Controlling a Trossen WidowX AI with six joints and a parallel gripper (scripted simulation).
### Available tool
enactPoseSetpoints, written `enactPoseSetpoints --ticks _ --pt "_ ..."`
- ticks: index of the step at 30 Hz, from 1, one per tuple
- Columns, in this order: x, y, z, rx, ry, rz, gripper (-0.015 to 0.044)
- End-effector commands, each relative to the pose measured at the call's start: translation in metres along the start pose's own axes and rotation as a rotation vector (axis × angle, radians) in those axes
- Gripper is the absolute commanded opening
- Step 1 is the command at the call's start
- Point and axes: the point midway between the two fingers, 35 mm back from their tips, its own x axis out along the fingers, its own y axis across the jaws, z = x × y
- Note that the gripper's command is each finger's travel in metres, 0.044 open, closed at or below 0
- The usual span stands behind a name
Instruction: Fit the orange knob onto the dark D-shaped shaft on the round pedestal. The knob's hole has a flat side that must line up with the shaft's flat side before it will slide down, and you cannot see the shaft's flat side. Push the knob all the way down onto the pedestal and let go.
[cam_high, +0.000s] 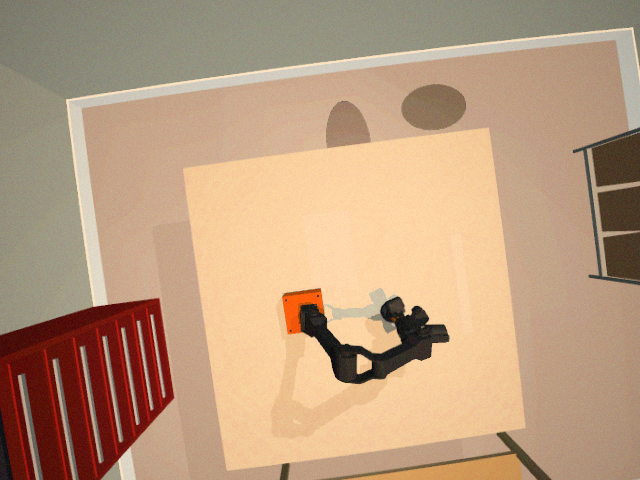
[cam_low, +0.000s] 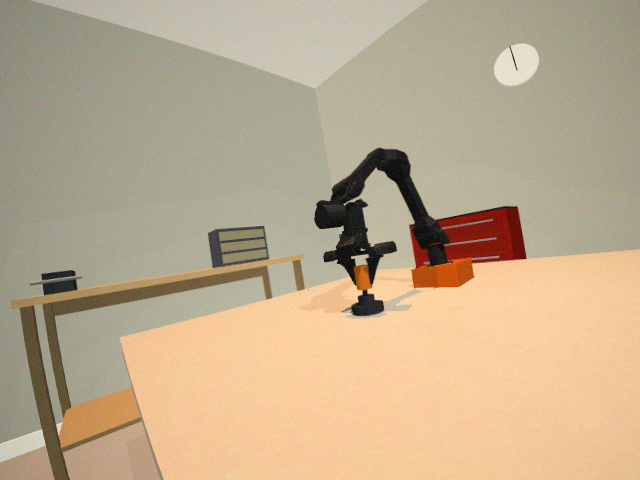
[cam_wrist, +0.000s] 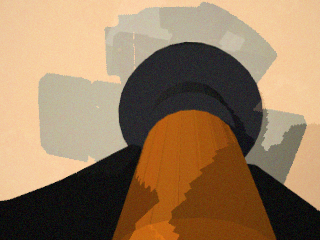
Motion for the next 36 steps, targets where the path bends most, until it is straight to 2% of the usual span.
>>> enactPoseSetpoints --ticks 1,26,36 --pt "0.0012 0.0008 -0.0026 -0.007 0.001 -0.002 0.0000" --pt "-0.0029 -0.0013 0.0021 -0.007 0.001 -0.003 0.0000" --pt "-0.0043 -0.0033 0.0065 -0.217 0.001 -0.003 0.0000"
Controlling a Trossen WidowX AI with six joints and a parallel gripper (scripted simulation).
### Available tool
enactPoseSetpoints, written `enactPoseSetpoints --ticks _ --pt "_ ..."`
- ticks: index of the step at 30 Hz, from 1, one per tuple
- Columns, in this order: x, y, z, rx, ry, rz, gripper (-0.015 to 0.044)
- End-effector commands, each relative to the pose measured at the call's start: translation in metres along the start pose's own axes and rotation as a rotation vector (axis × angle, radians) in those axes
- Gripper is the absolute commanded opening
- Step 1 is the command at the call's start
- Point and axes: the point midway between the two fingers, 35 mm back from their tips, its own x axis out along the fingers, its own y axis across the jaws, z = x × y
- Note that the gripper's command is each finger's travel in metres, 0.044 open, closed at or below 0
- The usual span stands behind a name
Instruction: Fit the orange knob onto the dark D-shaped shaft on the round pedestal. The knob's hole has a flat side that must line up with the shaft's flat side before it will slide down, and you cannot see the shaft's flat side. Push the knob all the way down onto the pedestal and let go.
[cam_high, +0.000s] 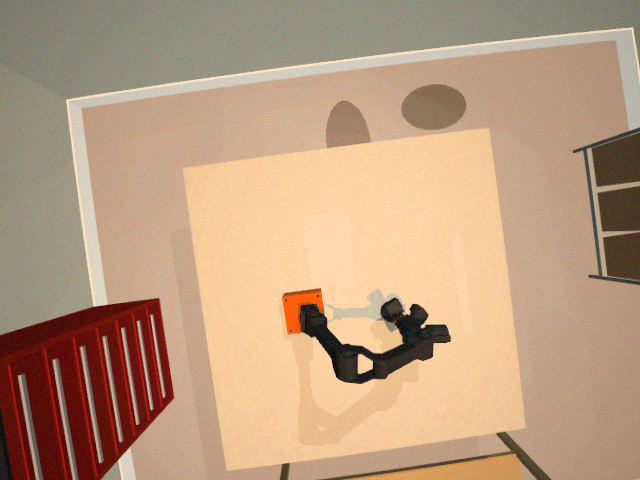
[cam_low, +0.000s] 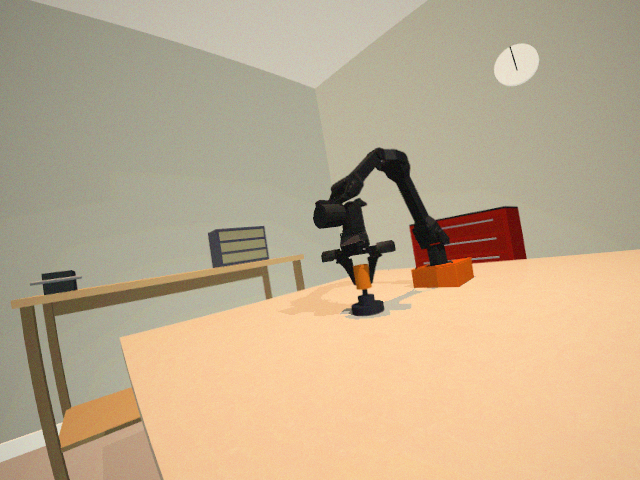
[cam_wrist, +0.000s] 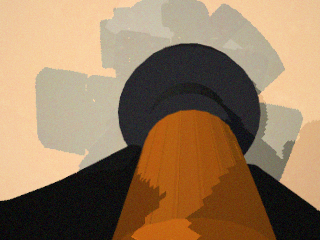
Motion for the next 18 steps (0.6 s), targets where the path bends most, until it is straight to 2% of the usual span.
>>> enactPoseSetpoints --ticks 1,18 --pt "-0.0019 -0.0033 0.0041 -0.040 -0.006 -0.008 0.0000" --pt "-0.0010 -0.0027 0.0034 -0.040 -0.006 -0.008 0.0000"
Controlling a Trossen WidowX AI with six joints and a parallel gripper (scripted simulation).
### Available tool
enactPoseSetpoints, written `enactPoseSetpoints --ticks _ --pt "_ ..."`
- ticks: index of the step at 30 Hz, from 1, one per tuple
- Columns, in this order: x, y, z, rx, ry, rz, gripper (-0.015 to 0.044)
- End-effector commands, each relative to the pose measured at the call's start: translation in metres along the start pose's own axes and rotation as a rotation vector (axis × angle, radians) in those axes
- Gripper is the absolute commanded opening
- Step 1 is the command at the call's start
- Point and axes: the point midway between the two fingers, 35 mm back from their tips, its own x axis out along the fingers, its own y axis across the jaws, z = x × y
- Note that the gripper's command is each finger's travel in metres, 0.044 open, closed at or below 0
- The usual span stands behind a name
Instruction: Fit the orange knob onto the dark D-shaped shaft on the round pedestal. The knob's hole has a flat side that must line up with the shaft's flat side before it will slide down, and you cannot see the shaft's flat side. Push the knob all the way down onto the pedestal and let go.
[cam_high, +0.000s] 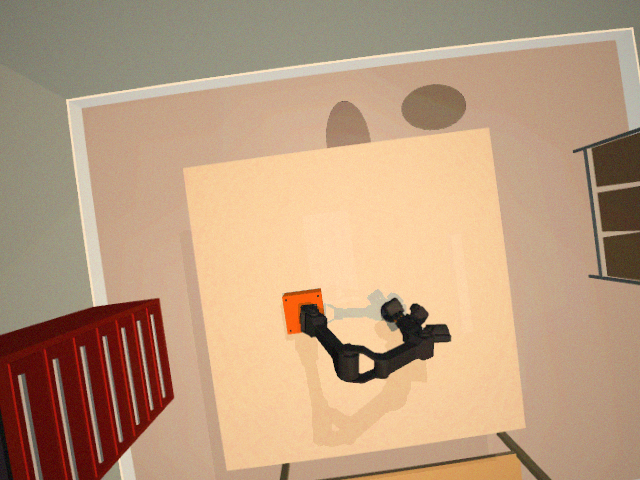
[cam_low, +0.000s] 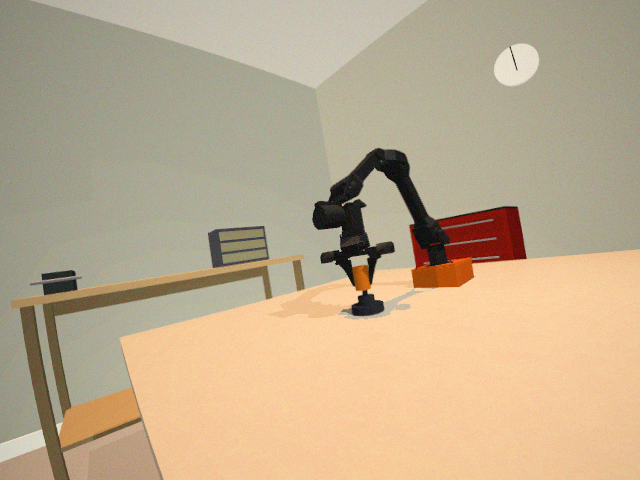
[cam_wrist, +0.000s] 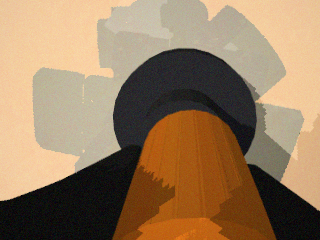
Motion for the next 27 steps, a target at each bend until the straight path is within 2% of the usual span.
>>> enactPoseSetpoints --ticks 1,9,27 --pt "-0.0044 -0.0008 0.0002 -0.006 -0.003 -0.006 0.0000" --pt "-0.0053 0.0013 -0.0029 -0.216 -0.002 -0.006 0.0000" --pt "0.0011 0.0028 -0.0043 -0.216 -0.002 -0.006 0.0000"
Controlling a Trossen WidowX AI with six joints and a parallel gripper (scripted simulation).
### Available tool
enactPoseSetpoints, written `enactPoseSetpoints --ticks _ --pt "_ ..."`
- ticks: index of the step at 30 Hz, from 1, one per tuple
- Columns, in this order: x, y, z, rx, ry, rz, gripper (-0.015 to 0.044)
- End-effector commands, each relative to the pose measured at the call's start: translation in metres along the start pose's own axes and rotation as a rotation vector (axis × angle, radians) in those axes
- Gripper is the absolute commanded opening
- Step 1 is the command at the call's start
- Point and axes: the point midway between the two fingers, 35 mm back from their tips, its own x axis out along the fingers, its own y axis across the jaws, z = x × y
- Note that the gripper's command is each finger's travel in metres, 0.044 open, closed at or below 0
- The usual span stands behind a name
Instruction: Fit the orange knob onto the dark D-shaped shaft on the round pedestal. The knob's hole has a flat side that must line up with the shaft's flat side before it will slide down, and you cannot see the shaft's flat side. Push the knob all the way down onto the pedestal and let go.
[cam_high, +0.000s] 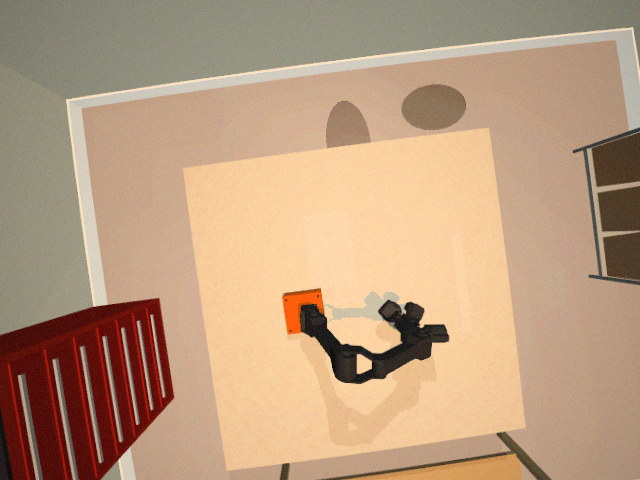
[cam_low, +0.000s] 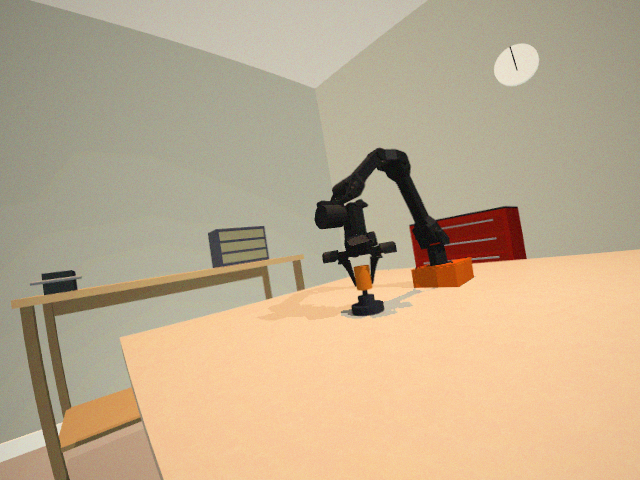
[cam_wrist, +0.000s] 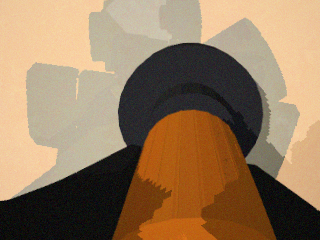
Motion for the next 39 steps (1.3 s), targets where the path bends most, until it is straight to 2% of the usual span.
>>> enactPoseSetpoints --ticks 1,39 --pt "0.0012 -0.0007 0.0002 -0.007 0.003 -0.001 0.0000" --pt "0.0027 -0.0009 0.0004 -0.018 0.003 -0.001 0.0000"
